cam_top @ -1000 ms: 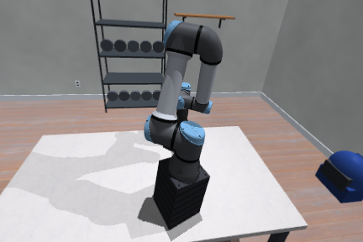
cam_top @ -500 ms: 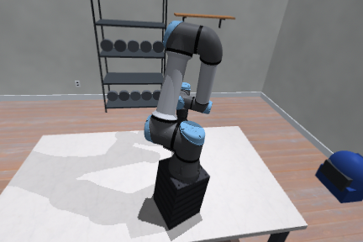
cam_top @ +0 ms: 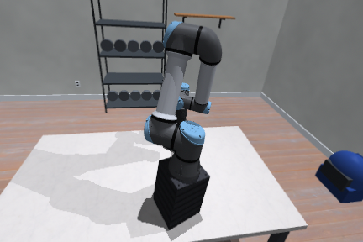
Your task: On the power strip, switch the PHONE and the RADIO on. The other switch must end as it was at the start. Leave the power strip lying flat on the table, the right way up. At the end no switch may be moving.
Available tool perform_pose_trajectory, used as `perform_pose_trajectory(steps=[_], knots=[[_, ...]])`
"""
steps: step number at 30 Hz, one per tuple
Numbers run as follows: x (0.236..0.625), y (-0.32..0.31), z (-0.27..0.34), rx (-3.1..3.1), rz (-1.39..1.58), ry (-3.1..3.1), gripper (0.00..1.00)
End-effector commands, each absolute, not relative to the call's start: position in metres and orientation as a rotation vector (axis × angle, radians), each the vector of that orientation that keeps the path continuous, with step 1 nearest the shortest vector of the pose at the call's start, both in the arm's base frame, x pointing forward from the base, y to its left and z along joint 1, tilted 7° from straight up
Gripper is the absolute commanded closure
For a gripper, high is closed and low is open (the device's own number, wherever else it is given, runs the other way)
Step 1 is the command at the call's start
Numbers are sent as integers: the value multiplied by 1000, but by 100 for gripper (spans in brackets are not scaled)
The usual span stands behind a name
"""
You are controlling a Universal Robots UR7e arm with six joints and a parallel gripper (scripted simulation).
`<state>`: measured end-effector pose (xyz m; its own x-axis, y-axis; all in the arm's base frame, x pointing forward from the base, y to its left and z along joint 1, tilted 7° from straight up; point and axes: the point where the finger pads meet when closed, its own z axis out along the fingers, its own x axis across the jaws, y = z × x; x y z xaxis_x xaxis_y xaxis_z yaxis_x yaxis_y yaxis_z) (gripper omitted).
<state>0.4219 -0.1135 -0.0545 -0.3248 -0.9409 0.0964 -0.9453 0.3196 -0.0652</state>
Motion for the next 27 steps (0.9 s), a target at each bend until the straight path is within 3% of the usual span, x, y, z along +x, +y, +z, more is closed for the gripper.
perform_pose_trajectory(steps=[1, 27], knots=[[425, -113, -57, 1648, 176, -2627, 0], [432, -101, -80, 520, 186, -3104, 0]])
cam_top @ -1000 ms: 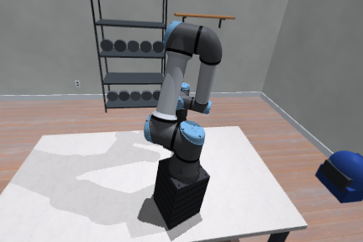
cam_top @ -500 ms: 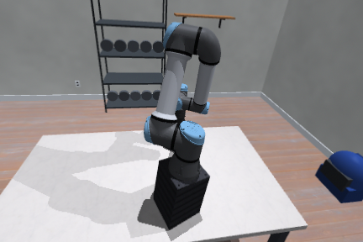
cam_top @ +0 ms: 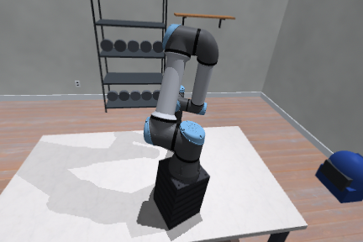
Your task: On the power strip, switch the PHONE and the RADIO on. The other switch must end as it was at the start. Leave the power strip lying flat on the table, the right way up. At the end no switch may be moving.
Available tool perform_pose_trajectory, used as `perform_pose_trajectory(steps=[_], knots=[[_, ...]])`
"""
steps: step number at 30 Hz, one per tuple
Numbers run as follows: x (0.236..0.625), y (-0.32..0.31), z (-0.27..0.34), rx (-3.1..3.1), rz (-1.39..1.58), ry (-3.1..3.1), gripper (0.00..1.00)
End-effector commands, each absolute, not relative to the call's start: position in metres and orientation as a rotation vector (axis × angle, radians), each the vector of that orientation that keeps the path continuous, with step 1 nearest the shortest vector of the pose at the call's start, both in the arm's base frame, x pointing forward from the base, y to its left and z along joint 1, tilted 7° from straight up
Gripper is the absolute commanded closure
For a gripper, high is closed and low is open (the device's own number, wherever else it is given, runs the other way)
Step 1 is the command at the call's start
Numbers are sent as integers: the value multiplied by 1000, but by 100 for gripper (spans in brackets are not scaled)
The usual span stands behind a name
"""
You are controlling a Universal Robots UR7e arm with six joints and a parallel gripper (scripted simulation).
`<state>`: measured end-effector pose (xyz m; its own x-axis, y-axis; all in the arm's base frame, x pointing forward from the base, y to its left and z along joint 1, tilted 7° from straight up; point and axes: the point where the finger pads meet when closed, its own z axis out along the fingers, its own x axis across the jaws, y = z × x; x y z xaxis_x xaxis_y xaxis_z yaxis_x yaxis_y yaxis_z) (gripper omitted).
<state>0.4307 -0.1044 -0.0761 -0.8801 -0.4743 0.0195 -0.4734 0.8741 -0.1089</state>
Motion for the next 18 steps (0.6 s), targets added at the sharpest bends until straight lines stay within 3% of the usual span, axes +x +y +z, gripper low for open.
perform_pose_trajectory(steps=[1, 18], knots=[[432, -100, -82, -453, -184, 3089, 0], [431, -80, -102, 435, -168, 3060, 0]])
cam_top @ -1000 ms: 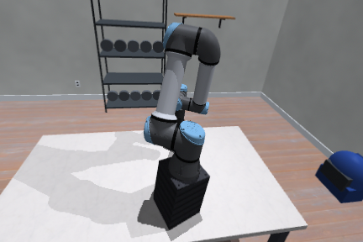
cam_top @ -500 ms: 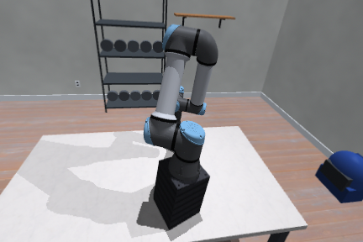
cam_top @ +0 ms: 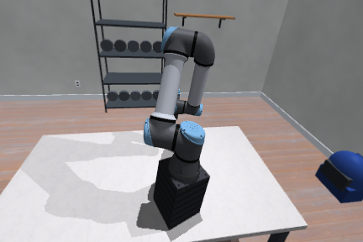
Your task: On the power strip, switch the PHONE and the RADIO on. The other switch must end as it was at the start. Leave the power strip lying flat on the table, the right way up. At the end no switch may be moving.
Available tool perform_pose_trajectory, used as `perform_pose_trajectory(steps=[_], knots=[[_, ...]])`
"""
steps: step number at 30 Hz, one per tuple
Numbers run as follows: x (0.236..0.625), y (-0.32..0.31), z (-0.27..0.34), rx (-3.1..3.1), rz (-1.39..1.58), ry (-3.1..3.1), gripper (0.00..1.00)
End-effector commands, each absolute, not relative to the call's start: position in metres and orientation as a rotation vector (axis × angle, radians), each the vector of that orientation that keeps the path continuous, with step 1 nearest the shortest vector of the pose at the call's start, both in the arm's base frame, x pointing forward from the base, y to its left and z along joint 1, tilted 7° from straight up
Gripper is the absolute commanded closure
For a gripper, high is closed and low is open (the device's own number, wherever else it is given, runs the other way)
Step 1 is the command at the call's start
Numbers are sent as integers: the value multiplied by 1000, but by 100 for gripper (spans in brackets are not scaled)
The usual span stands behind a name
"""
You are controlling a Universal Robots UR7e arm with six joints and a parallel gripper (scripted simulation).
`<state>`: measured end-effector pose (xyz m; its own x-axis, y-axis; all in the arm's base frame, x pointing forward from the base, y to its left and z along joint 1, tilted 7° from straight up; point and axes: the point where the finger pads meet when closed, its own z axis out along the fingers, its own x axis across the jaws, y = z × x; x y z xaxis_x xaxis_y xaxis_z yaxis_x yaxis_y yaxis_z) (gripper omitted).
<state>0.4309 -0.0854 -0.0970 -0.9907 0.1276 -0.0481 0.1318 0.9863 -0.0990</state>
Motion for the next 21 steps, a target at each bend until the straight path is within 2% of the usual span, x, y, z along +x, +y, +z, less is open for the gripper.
perform_pose_trajectory(steps=[1, 21], knots=[[431, -79, -103, 486, -167, 3050, 0], [430, -57, -119, 1108, -147, 2861, 0]])
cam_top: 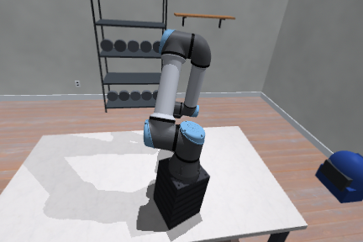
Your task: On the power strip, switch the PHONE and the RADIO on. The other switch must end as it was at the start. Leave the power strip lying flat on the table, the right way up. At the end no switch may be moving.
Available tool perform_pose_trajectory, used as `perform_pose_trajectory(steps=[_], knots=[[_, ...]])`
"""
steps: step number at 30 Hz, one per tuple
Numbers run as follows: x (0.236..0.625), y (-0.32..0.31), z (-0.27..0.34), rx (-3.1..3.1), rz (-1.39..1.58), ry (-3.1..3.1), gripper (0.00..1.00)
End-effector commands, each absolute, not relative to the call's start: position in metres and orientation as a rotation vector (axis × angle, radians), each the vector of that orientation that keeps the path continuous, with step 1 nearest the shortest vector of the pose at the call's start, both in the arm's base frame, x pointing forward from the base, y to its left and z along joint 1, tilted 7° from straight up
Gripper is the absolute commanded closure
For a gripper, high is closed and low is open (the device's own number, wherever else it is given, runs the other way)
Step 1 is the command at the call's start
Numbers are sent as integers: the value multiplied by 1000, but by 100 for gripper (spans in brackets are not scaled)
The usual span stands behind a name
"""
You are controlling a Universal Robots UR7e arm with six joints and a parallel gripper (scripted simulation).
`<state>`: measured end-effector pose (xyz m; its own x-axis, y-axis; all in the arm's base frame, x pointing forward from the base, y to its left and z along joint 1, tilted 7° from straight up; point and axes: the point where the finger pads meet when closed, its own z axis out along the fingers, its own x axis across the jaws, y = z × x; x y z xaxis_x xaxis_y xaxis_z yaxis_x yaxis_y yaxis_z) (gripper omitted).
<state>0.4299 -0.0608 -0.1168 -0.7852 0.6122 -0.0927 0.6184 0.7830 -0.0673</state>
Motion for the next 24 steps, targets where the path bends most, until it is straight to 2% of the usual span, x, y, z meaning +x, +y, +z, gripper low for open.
perform_pose_trajectory(steps=[1, 20, 21, 24], knots=[[430, -57, -120, 1126, -146, 2853, 0], [430, -52, -123, 1230, -142, 2806, 0], [430, -52, -123, 1230, -142, 2806, 100], [430, -52, -123, 1230, -142, 2806, 100]])
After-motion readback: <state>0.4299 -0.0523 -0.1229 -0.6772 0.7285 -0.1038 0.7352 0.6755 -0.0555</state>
